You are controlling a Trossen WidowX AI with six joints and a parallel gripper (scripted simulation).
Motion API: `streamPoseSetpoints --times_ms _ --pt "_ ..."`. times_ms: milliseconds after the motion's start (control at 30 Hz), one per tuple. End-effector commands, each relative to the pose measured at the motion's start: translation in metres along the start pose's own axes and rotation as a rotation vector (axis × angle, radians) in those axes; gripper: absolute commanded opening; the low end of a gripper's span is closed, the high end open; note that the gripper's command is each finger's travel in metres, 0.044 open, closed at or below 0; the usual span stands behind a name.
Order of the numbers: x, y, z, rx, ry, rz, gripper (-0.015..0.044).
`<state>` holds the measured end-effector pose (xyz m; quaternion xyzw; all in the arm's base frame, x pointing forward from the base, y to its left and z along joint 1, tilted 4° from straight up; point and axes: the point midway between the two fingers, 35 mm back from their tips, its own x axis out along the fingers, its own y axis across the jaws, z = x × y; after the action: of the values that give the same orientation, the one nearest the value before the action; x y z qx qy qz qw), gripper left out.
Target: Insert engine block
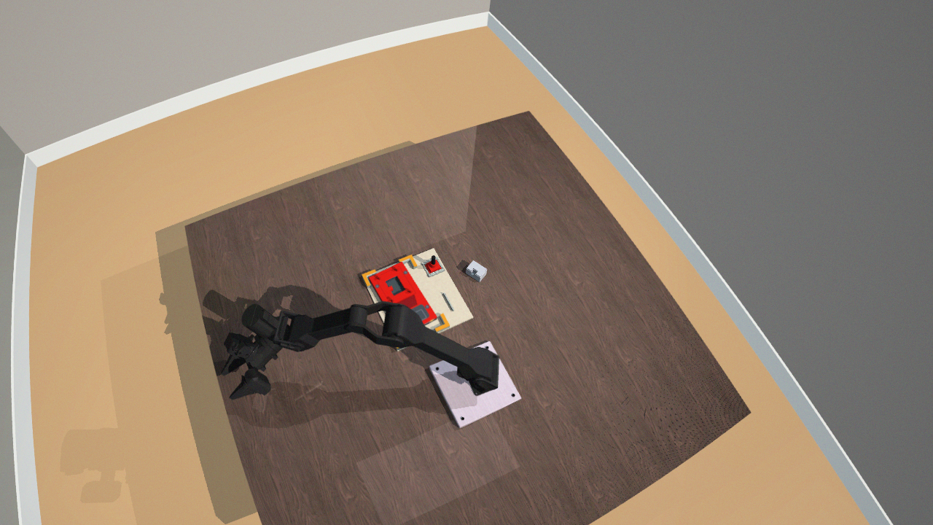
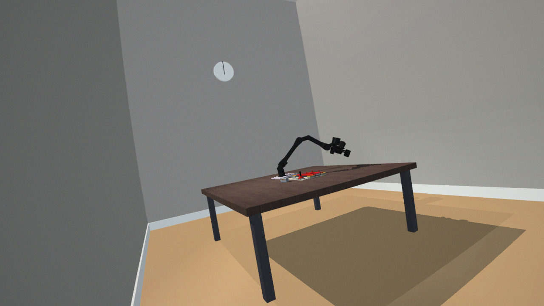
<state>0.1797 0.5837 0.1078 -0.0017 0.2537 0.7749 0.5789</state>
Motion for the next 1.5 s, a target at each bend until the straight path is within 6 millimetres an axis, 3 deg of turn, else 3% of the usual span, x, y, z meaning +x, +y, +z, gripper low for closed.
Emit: streamPoseSetpoints --times_ms 0,400,767,1100,1467 --pt "-0.027 -0.027 0.005 0.078 0.003 -0.090 0.0440" --pt "-0.137 -0.111 0.003 0.357 0.003 -0.401 0.0440" --pt "-0.251 -0.157 -0.017 0.621 -0.019 -0.675 0.0440" --pt "-0.357 -0.171 -0.048 0.872 -0.049 -0.912 0.0440" --pt "-0.465 -0.155 -0.092 1.164 -0.086 -1.155 0.0440"
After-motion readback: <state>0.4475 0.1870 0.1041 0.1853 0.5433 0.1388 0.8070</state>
